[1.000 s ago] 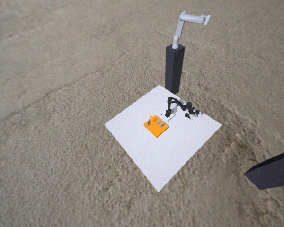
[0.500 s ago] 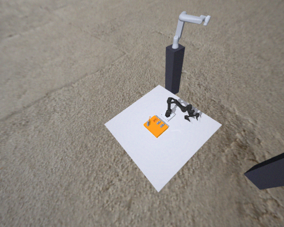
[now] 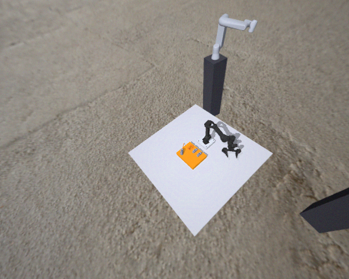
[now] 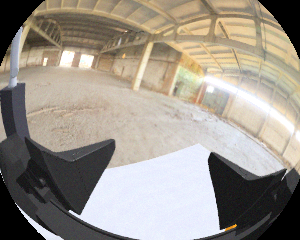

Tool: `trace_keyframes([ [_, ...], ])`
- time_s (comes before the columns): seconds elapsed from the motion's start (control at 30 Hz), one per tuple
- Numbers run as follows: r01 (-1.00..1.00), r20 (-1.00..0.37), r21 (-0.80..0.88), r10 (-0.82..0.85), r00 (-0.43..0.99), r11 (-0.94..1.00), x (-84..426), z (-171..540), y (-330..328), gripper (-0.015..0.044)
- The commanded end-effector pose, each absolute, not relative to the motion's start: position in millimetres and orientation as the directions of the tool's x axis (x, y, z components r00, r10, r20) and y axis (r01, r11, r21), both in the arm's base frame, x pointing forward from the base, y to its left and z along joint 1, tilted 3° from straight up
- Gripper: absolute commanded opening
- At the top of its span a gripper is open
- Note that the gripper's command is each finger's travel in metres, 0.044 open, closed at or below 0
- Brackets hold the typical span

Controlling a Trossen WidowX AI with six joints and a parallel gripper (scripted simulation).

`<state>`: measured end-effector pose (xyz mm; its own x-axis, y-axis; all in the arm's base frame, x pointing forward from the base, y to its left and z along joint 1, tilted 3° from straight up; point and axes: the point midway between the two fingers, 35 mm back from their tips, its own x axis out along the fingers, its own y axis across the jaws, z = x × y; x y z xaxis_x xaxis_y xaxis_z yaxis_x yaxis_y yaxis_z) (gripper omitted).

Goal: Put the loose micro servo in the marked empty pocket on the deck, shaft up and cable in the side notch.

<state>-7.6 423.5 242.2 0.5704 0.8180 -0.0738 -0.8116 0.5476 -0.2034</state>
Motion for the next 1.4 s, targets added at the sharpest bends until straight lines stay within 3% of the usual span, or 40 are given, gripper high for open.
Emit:
trace_keyframes([
  [0.0,-0.765,-0.122,-0.287,0.771,0.626,0.576,36.3,233.7,427.9,0.0440],
  [0.4,-0.645,-0.258,-0.456,0.603,0.755,0.613,153.1,215.6,412.0,0.0440],
  [0.73,-0.581,-0.428,-0.568,0.394,0.814,0.583,257.2,193.6,360.3,0.0440],
  [1.07,-0.597,-0.615,-0.609,0.165,0.771,0.523,338.5,169.4,276.7,0.0440],
  [1.37,-0.670,-0.780,-0.554,-0.027,0.625,0.494,381.8,150.9,178.0,0.0440],
])
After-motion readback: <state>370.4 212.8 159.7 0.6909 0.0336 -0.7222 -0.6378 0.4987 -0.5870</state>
